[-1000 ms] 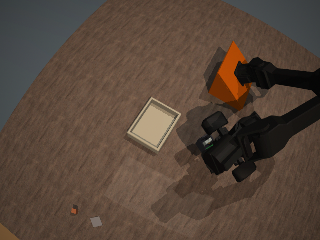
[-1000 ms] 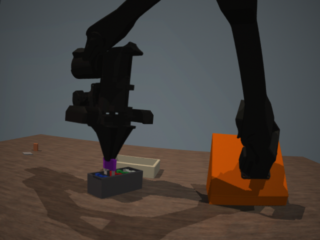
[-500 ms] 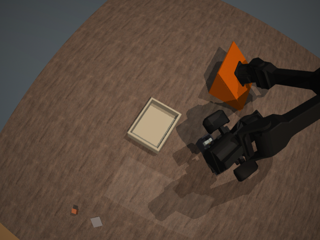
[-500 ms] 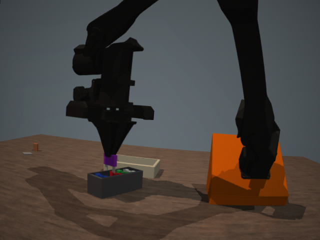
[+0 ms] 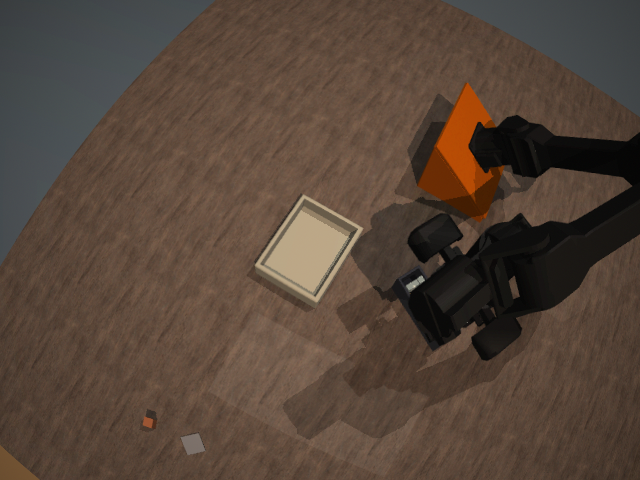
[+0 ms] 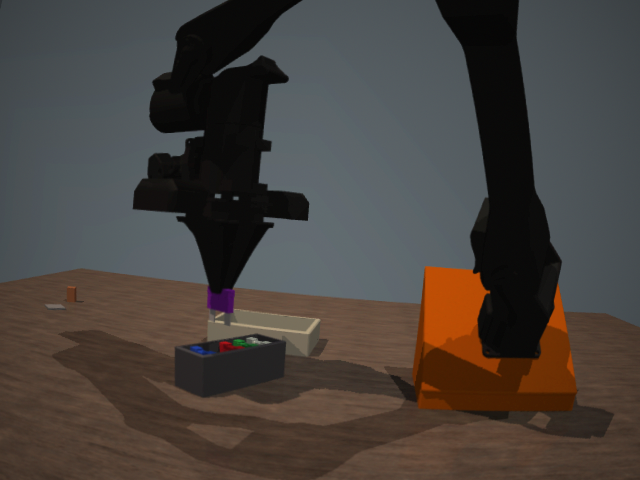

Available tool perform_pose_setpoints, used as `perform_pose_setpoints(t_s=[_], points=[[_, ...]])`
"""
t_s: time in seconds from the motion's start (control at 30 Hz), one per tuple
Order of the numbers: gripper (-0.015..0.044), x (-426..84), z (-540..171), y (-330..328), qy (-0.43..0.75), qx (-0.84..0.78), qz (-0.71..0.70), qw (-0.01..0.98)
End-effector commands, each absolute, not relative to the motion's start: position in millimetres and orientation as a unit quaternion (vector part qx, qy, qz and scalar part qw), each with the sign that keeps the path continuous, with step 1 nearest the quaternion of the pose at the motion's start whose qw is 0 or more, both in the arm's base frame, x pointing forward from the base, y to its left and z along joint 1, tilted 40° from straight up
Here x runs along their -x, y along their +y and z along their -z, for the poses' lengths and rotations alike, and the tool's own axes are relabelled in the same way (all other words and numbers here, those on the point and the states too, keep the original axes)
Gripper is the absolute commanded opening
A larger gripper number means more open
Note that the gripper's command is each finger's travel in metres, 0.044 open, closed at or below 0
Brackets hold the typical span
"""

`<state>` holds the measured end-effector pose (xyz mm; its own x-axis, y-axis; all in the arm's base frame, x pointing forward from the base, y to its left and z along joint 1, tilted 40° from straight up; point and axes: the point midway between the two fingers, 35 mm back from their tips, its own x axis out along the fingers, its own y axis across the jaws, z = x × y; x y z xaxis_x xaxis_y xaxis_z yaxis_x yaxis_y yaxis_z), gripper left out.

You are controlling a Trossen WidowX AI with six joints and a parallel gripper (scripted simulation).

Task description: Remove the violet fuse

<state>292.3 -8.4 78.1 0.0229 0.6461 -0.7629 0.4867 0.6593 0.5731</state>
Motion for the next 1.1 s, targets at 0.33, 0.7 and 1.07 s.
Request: perform_pose_setpoints(t_s=[0.33, 0.7, 1.07], points=[[0.0, -306, -38, -69, 0.695, -0.402, -0.06, 0.593], [0.0, -304, 4, -121, 0.696, -0.4, -0.059, 0.594], [0.0, -288, 51, -169, 0.696, -0.402, -0.063, 0.592]])
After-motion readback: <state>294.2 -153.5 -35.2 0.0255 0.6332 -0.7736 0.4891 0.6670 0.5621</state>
